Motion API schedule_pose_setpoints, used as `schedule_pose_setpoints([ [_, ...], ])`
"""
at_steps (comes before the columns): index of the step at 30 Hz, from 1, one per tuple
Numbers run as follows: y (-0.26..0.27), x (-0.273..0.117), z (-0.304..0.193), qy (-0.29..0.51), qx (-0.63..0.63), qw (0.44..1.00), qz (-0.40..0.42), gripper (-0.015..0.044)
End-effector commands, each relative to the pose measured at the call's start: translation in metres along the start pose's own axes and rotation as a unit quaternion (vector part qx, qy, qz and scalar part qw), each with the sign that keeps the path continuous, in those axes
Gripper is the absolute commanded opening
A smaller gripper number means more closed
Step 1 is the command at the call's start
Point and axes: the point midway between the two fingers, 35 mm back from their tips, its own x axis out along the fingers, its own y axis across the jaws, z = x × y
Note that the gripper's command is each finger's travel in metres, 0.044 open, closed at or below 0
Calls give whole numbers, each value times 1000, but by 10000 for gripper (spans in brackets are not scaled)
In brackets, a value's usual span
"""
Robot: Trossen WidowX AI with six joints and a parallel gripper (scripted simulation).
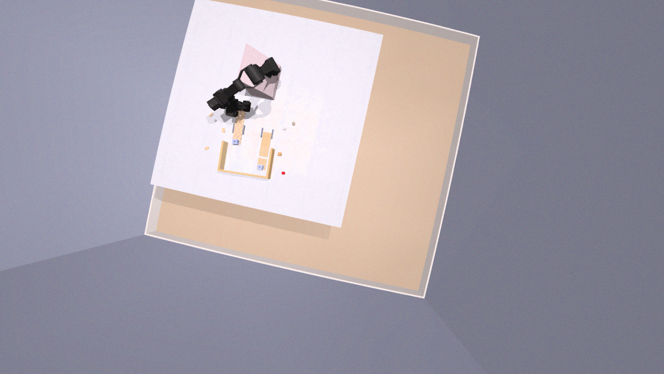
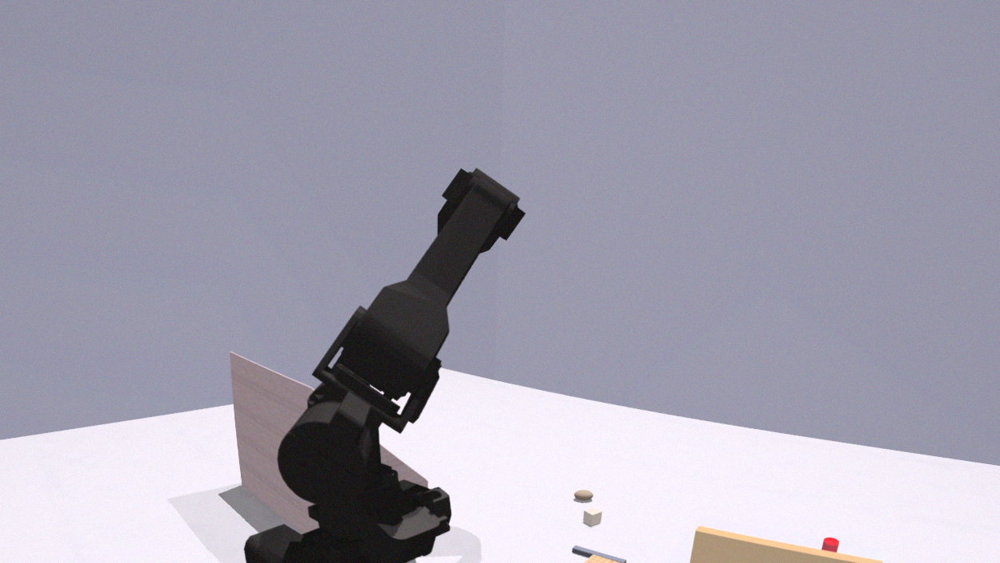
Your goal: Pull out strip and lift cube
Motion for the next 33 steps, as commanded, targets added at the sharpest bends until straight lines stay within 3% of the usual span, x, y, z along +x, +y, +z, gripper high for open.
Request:
schedule_pose_setpoints([
  [1,2,4,-13,12,3,1000,2,0],
  [33,-1,-10,-40,3,2,1000,-1,0],
])
